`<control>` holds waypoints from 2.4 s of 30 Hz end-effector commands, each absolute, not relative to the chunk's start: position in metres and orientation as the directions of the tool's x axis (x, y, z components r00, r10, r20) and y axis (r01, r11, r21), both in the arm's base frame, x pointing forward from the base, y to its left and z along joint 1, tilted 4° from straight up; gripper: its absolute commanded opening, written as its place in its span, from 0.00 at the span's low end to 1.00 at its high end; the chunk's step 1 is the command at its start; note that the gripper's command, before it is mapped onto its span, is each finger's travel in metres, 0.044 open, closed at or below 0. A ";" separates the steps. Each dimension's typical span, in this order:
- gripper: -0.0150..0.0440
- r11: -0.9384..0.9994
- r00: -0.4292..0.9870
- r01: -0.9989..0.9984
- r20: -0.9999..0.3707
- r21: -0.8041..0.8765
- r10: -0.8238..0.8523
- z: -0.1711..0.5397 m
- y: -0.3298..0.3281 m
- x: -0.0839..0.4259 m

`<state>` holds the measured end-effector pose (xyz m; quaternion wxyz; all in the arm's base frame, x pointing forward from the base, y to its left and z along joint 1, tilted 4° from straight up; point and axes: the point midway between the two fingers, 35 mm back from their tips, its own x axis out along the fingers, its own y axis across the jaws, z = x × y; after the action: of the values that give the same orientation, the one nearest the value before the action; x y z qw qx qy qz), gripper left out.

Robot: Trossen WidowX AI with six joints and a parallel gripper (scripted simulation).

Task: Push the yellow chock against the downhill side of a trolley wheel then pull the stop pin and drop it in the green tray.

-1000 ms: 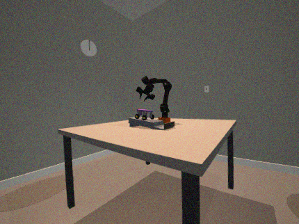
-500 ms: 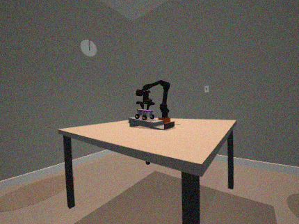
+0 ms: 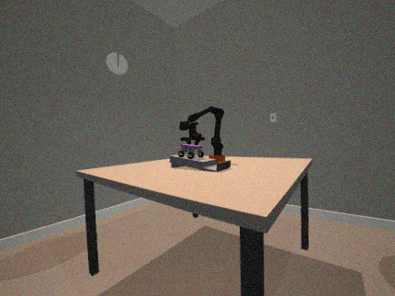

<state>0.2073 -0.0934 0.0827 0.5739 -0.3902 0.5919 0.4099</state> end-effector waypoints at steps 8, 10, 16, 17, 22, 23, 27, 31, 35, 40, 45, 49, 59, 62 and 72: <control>0.58 0.355 -0.048 -0.934 -0.999 0.048 0.009 0.050 -0.093 0.202; 0.58 0.355 -0.048 -0.934 -0.999 0.048 0.009 0.050 -0.093 0.202; 0.58 0.355 -0.048 -0.934 -0.999 0.048 0.009 0.045 -0.093 0.202; 0.58 0.355 -0.048 -0.934 -0.999 0.048 0.009 0.043 -0.093 0.202; 0.58 0.355 -0.048 -0.934 -0.999 0.048 0.009 0.035 -0.093 0.202; 0.58 0.355 -0.048 -0.934 -0.999 0.048 0.009 0.034 -0.093 0.202; 0.58 0.355 -0.048 -0.934 -0.999 0.048 0.009 0.028 -0.093 0.201; 0.58 0.355 -0.048 -0.934 -0.999 0.048 0.009 0.022 -0.093 0.201; 0.58 0.355 -0.048 -0.934 -0.999 0.048 0.009 0.020 -0.093 0.200; 0.58 0.355 -0.048 -0.934 -0.999 0.048 0.009 0.019 -0.093 0.200; 0.58 0.355 -0.048 -0.934 -0.999 0.048 0.009 0.012 -0.093 0.200; 0.58 0.355 -0.048 -0.934 -0.999 0.048 0.009 0.005 -0.093 0.200; 0.58 0.355 -0.048 -0.934 -0.999 0.048 0.009 -0.005 -0.092 0.199; 0.44 0.359 -0.043 -0.932 -0.999 0.044 0.011 -0.002 -0.092 0.201; 0.26 0.359 -0.043 -0.932 -0.999 0.044 0.011 -0.002 -0.092 0.201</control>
<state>0.2005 -0.0924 -0.0021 0.5722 -0.3880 0.5933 0.4124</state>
